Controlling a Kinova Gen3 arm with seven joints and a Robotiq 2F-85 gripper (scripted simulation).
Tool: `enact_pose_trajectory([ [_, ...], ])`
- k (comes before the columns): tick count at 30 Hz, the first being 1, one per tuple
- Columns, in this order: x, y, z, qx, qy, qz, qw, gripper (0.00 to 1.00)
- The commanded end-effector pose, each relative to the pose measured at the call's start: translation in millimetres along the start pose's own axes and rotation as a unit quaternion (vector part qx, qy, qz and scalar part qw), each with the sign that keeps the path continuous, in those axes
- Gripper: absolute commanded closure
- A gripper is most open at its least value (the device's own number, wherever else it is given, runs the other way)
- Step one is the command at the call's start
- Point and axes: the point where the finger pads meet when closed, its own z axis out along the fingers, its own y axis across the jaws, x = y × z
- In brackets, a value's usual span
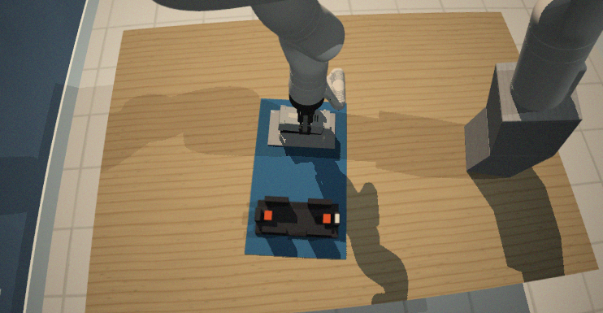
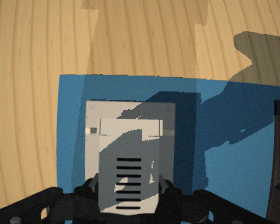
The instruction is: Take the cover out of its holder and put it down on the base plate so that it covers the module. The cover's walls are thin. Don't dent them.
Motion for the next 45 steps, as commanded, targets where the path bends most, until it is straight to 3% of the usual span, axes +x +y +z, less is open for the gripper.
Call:
enact_pose_trajectory([
  [1,-1,0,-1.0,0.000,-0.001,0.000,1.000,1.00],
  [18,-1,0,9.1,0.000,-0.001,0.000,1.000,1.00],
  [45,-1,0,7.3,0.000,-0.001,0.000,1.000,1.00],
])
